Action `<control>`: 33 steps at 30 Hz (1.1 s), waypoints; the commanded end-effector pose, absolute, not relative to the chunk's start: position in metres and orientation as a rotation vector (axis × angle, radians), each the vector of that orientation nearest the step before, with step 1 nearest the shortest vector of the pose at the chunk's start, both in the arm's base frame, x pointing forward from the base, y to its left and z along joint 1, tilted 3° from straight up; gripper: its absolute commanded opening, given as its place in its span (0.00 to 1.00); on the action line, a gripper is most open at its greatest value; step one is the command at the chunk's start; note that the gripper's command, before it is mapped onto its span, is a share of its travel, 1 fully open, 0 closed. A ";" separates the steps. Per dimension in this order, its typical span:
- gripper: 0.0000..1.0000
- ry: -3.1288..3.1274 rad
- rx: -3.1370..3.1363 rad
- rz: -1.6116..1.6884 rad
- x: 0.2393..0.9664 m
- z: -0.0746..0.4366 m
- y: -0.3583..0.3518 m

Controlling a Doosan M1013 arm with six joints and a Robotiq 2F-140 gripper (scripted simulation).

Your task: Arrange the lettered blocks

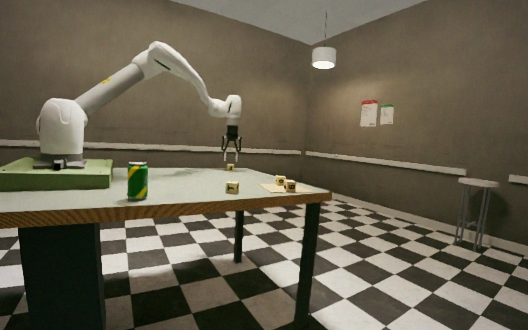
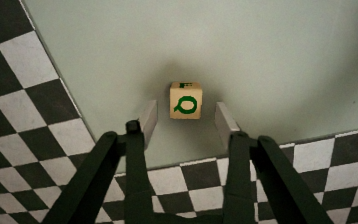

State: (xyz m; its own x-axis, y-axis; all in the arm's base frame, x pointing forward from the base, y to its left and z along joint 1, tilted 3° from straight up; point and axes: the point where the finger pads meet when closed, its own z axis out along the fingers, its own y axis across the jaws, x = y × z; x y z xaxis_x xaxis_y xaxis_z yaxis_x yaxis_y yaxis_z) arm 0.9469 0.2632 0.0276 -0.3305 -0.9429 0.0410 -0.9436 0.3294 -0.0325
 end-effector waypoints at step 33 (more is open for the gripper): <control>0.55 -2.551 1.810 0.079 0.948 0.020 0.263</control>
